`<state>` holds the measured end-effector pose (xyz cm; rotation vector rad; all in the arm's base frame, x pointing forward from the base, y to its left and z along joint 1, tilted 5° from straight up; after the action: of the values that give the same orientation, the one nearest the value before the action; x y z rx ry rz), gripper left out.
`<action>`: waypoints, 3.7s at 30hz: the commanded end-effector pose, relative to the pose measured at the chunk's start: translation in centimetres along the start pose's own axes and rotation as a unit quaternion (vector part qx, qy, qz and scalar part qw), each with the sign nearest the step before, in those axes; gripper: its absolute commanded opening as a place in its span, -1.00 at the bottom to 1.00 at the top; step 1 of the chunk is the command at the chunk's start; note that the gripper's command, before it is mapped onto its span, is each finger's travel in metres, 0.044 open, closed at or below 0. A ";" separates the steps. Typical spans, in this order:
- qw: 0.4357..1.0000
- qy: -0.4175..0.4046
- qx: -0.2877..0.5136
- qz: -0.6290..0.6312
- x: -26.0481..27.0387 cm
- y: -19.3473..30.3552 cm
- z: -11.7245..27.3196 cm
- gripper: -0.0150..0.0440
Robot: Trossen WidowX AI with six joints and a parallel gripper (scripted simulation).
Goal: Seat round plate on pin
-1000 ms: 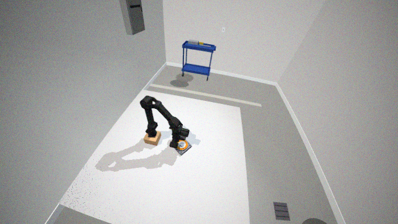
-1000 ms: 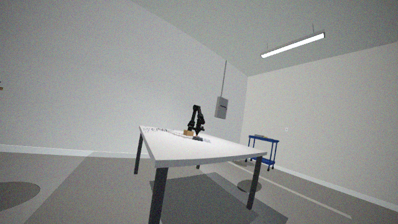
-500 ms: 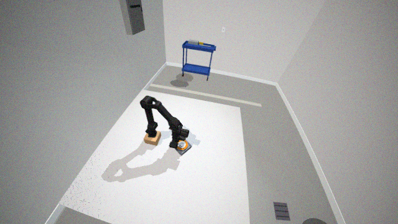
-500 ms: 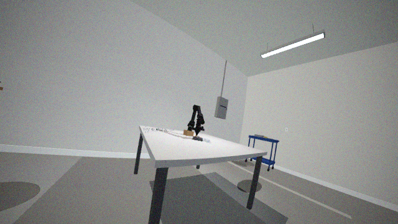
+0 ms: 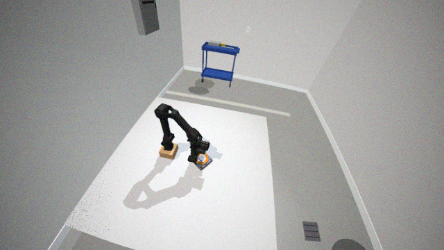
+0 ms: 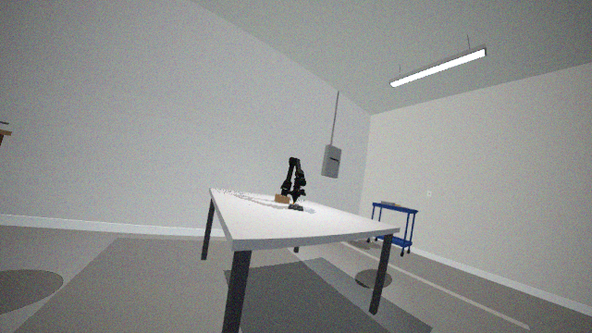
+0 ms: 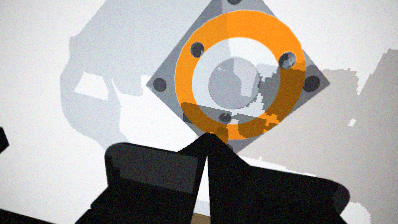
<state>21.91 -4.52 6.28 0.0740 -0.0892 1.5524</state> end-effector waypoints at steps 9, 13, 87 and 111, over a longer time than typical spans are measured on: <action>1.000 0.013 0.004 -0.006 -0.6 0.2 0.0 -0.49; 1.000 0.013 0.004 -0.006 -0.6 0.2 0.0 -0.49; 1.000 0.013 0.004 -0.006 -1.0 0.2 0.0 -0.49; 1.000 0.013 0.004 -0.006 -1.5 0.2 0.0 -0.49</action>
<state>21.73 -5.37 6.17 0.0746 -0.0762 1.5504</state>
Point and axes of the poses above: the point midway between the two fingers, 35 mm back from their tips, its own z axis back along the fingers, its own x axis across the jaws, y = z × x, the point moved 6 cm from there along z, back along the fingers, and after that the axes turned 6 degrees about z, right-handed, at the moved point
